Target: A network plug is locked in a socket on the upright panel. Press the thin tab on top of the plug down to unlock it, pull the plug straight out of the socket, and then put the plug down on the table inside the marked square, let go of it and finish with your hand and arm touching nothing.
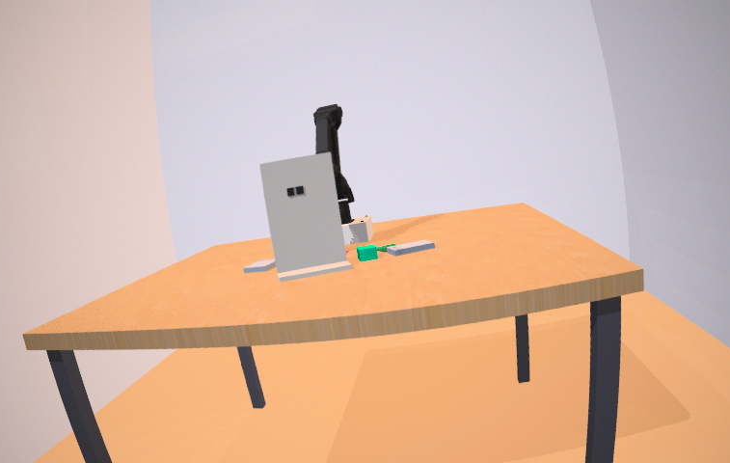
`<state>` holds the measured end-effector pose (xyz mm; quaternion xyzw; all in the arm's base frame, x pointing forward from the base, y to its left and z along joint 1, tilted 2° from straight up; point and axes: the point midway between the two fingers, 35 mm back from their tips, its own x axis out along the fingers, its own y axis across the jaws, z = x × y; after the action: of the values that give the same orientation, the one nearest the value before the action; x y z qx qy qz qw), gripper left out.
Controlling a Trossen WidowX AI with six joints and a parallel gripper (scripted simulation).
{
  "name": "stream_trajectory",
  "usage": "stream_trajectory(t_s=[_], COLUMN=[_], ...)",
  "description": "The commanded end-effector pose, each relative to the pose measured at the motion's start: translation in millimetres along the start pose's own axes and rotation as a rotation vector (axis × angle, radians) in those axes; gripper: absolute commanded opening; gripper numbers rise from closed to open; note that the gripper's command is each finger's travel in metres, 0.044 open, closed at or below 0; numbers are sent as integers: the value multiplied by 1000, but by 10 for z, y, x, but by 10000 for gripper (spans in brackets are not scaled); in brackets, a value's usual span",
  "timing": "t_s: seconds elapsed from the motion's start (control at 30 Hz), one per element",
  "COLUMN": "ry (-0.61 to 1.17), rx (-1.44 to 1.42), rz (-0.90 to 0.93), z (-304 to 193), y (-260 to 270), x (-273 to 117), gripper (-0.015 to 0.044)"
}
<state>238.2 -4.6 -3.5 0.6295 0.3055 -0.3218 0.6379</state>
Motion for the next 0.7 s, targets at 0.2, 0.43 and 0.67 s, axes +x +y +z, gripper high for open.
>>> stream_trajectory(t_s=[0.2, 0.43, 0.67], ry=[0, 0, 1], rx=[0, 0, -1], rz=[-2, -2, -2], z=[0, -3, -5], y=[-1, 2, 5], x=[-9, -48, -86], gripper=[156, 156, 156])
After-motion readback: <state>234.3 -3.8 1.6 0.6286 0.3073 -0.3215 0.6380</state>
